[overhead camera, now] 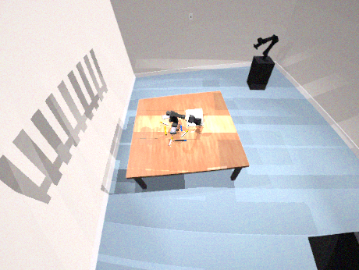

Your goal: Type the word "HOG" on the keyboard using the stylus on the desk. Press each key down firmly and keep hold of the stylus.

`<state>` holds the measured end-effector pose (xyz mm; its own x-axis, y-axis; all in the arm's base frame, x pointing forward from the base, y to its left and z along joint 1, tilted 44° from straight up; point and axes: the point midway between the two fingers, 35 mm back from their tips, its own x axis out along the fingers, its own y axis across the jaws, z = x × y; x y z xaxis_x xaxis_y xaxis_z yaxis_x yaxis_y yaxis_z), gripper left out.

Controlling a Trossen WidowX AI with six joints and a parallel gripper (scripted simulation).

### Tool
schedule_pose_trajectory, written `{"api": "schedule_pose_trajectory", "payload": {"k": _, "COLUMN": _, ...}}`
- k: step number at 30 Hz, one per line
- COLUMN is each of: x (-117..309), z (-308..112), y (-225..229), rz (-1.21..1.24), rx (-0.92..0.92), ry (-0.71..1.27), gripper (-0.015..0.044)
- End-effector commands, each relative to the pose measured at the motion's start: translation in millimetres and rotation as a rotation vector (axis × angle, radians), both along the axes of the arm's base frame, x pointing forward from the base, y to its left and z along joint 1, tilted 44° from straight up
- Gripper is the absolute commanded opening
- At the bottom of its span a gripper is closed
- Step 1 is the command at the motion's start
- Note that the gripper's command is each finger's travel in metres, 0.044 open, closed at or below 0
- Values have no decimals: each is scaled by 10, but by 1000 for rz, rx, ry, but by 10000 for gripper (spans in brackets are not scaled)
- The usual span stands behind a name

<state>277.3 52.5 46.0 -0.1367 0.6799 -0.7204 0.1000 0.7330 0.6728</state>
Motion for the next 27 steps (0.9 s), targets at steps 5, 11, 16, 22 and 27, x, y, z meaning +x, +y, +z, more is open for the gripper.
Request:
{"api": "schedule_pose_trajectory", "payload": {"k": 5, "x": 44, "z": 385, "y": 382, "rz": 10, "rx": 10, "ry": -25, "gripper": 0}}
{"api": "schedule_pose_trajectory", "payload": {"k": 11, "x": 44, "z": 385, "y": 382, "rz": 10, "rx": 10, "ry": -25, "gripper": 0}}
{"api": "schedule_pose_trajectory", "payload": {"k": 16, "x": 67, "z": 453, "y": 314, "rz": 10, "rx": 9, "ry": -25, "gripper": 0}}
{"api": "schedule_pose_trajectory", "payload": {"k": 22, "x": 121, "z": 811, "y": -32, "rz": 10, "rx": 8, "ry": -23, "gripper": 0}}
{"api": "schedule_pose_trajectory", "payload": {"k": 27, "x": 127, "z": 753, "y": 20, "rz": 0, "rx": 9, "ry": -29, "gripper": 0}}
